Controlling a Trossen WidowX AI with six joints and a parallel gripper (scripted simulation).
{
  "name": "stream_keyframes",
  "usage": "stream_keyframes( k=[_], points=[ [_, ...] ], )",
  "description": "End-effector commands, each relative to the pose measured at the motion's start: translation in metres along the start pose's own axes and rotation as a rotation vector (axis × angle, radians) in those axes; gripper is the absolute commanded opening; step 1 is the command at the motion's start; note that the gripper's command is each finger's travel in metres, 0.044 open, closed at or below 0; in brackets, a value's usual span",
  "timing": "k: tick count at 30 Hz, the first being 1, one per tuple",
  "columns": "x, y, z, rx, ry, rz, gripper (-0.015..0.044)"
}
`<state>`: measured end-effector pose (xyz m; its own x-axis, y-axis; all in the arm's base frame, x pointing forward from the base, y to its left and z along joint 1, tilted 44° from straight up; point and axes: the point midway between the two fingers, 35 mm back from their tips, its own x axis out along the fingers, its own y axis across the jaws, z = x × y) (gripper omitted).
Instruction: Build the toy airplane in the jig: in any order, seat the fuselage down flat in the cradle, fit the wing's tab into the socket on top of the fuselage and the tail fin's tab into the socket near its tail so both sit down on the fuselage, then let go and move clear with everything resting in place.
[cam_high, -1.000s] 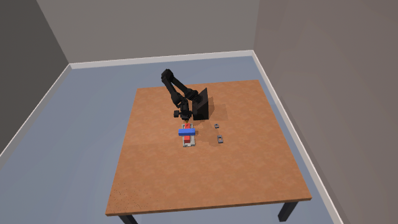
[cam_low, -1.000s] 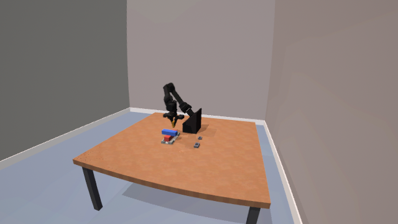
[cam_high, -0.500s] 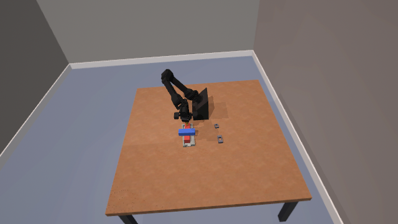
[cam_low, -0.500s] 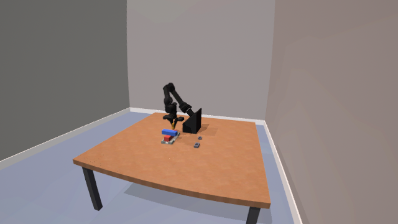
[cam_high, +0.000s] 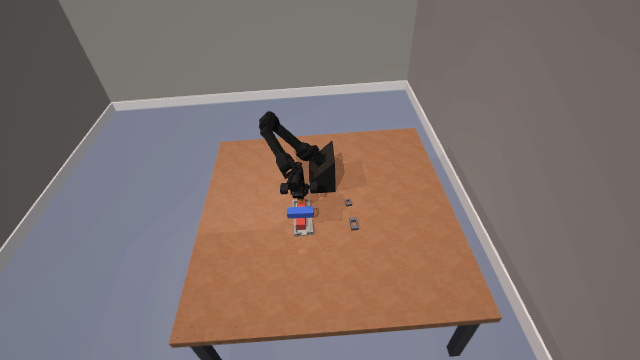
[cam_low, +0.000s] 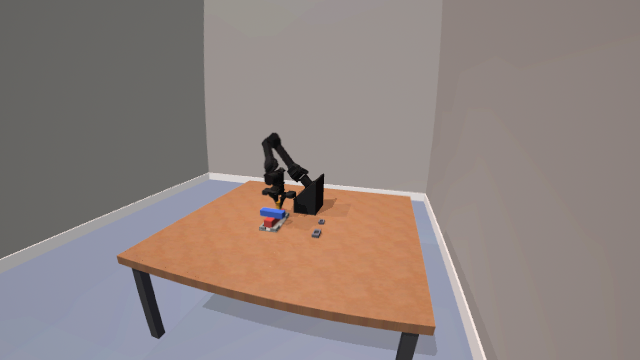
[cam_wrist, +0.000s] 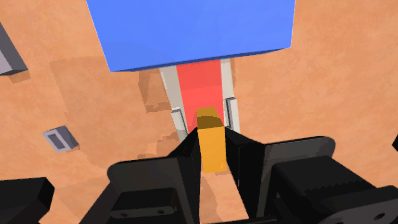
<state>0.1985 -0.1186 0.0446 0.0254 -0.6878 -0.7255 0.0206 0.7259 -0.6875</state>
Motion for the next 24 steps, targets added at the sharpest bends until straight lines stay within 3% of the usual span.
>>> stream_keyframes(
  k=[1,6,10,12,15,24],
  points=[
    [0.0027,0.0003,-0.0011,-0.004,0.002,-0.002,0.0067],
    [0.0011,0.0005,-0.0001,-0.001,-0.001,0.0,0.0079],
    [0.0011,0.0005,-0.0001,-0.001,-0.001,0.0,0.0052],
    [0.0011,0.0005,-0.0001,-0.001,-0.001,0.0,0.0],
    [0.0011,0.0005,-0.0001,-0.001,-0.001,0.0,0.0],
    [0.0011,0.0005,-0.0001,-0.001,-0.001,0.0,0.0236]
  ],
)
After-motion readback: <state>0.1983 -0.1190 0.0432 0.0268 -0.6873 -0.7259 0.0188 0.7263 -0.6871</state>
